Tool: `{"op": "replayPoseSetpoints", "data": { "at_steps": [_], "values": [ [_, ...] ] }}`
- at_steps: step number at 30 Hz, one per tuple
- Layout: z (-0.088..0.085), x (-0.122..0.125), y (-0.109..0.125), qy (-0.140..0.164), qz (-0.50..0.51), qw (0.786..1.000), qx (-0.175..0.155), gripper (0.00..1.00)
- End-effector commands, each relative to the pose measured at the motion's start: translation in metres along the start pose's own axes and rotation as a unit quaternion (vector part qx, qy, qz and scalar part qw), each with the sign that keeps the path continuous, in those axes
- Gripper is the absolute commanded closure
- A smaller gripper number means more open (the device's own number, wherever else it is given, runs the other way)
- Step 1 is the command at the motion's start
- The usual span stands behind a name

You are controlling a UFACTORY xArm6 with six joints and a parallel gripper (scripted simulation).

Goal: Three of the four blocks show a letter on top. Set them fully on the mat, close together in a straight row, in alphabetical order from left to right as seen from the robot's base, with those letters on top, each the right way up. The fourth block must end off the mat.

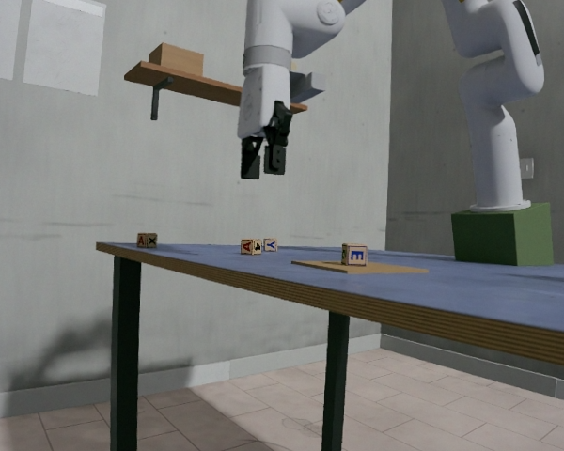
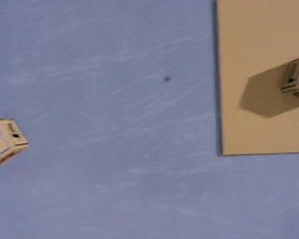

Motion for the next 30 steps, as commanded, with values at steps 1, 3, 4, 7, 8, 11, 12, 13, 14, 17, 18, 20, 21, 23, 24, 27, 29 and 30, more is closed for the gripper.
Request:
{"op": "replayPoseSetpoints", "data": {
  "at_steps": [1,3,4,7,8,11,12,13,14,17,18,20,21,23,24,27,29,30],
  "values": [
    [0.000,-0.050,0.025,0.006,-0.003,1.000,0.001,0.00],
    [0.000,-0.073,0.032,0.006,-0.003,1.000,0.000,0.00],
    [0.000,-0.084,0.035,0.006,-0.003,1.000,-0.001,0.00],
    [0.000,-0.096,0.038,0.006,-0.003,1.000,-0.001,0.00],
    [0.000,-0.109,0.041,0.007,-0.003,1.000,-0.002,0.00],
    [0.000,-0.118,0.043,0.007,-0.003,1.000,-0.003,0.00],
    [0.000,-0.118,0.043,0.007,-0.003,1.000,-0.003,0.00],
    [0.000,-0.118,0.043,0.007,-0.003,1.000,-0.003,0.00],
    [0.000,-0.118,0.043,0.007,-0.003,1.000,-0.003,0.00],
    [0.000,-0.118,0.043,0.007,-0.003,1.000,-0.003,0.00],
    [0.000,-0.118,0.043,0.007,-0.003,1.000,-0.003,0.00],
    [0.000,-0.118,0.043,0.007,-0.003,1.000,-0.003,0.00],
    [0.000,-0.118,0.043,0.007,-0.003,1.000,-0.003,0.00],
    [0.000,-0.118,0.043,0.007,-0.003,1.000,-0.003,0.00],
    [0.000,-0.118,0.043,0.007,-0.003,1.000,-0.003,0.00],
    [0.000,-0.118,0.043,0.007,-0.003,1.000,-0.003,0.00],
    [0.000,-0.118,0.043,0.007,-0.003,1.000,-0.003,0.00],
    [0.000,-0.118,0.043,0.007,-0.003,1.000,-0.003,0.00]
  ]
}}
Point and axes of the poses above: the point where the finger pads meet when closed, its own z axis out along the fingers, its own x axis across the jaws, y = z × x, the point moved 4 cm from there along -z, back along the fingers, and after that the axes turned 15 degrees about z, right-handed, at the moved point
